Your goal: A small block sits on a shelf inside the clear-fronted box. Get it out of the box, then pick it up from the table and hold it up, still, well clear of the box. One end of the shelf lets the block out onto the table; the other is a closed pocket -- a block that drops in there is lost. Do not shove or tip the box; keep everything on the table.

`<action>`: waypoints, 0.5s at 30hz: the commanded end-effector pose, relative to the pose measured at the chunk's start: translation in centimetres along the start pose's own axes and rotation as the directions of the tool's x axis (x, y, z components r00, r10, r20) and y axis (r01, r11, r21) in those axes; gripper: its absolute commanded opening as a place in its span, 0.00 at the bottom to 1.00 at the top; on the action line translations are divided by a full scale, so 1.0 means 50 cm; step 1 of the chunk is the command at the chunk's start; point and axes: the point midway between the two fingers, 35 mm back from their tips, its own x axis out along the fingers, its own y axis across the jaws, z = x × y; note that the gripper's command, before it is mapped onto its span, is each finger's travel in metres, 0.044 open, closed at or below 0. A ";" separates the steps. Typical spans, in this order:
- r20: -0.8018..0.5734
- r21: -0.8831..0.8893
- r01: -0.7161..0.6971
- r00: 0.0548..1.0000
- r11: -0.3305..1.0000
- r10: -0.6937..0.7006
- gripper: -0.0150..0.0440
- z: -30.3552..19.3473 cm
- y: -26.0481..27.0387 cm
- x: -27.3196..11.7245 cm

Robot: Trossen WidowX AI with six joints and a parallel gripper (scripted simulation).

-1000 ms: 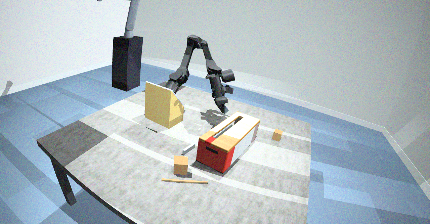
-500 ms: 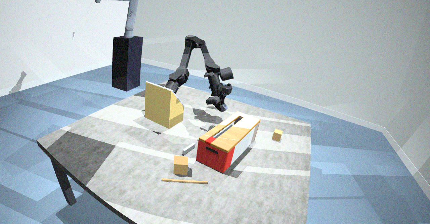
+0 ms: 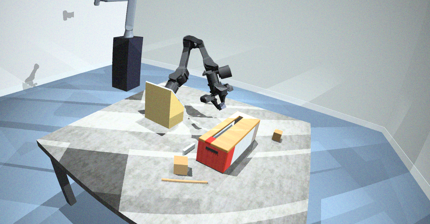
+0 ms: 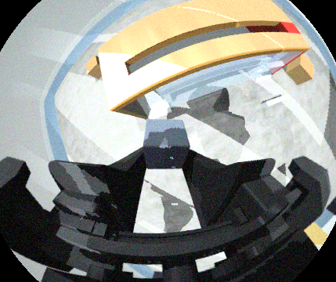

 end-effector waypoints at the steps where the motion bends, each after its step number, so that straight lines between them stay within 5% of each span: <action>1: -0.006 0.147 -0.011 1.000 0.989 0.012 0.25 -0.004 0.001 -0.007; 15: -0.016 0.621 -0.022 0.999 0.784 0.041 0.25 -0.012 -0.001 -0.027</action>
